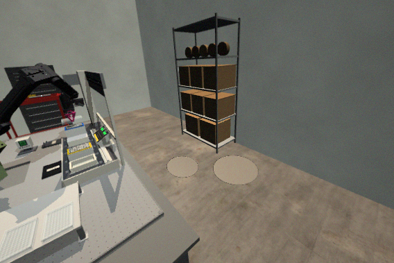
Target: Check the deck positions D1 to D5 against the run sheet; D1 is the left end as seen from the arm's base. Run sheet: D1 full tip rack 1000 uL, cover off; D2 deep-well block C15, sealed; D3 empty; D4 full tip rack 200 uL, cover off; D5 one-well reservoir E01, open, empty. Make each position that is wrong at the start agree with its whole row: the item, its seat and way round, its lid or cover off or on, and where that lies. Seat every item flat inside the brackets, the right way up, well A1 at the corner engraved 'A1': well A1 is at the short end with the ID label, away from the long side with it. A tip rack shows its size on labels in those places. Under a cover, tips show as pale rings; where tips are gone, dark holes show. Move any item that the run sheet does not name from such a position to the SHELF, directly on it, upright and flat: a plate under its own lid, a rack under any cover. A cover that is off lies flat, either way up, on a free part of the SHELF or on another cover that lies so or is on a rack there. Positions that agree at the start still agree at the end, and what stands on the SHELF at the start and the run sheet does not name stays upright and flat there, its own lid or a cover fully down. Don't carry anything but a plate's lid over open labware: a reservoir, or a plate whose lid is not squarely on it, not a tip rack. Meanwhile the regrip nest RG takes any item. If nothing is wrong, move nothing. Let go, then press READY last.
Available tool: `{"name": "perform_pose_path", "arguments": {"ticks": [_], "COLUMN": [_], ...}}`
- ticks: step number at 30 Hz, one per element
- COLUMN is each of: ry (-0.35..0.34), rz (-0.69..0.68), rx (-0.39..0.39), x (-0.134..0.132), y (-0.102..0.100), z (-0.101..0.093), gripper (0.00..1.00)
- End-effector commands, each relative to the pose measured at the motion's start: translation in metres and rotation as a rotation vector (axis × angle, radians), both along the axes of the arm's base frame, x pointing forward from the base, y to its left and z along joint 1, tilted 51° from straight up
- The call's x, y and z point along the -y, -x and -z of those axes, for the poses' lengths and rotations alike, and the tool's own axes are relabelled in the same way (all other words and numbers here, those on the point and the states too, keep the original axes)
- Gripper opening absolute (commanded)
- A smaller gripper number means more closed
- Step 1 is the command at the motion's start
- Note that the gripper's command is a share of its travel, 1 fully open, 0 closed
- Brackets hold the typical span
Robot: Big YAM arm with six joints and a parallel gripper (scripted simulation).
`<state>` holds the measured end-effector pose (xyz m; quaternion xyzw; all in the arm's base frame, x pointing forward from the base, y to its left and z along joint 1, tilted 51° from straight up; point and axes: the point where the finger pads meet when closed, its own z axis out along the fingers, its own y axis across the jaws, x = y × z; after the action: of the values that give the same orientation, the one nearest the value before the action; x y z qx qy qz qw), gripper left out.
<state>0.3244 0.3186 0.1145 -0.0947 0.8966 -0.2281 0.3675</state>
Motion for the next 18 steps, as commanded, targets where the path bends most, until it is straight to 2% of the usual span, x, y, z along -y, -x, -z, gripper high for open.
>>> {"name": "perform_pose_path", "arguments": {"ticks": [1,4,13,14,18], "ry": [-0.058,-0.031,-0.031,-0.011,-0.034], "rz": [-0.013,-0.001,-0.001,-0.013,-0.013], "rx": [0.035,0.019,0.019,0.011,0.021], "x": [-0.021,-0.011,-0.011,-0.007,-0.004], "y": [0.008,0.005,0.005,0.018,0.030], "z": [-0.025,-0.013,-0.013,-0.004,0.008], "gripper": [0.00,0.00,0.00,0.00,0.00]}}
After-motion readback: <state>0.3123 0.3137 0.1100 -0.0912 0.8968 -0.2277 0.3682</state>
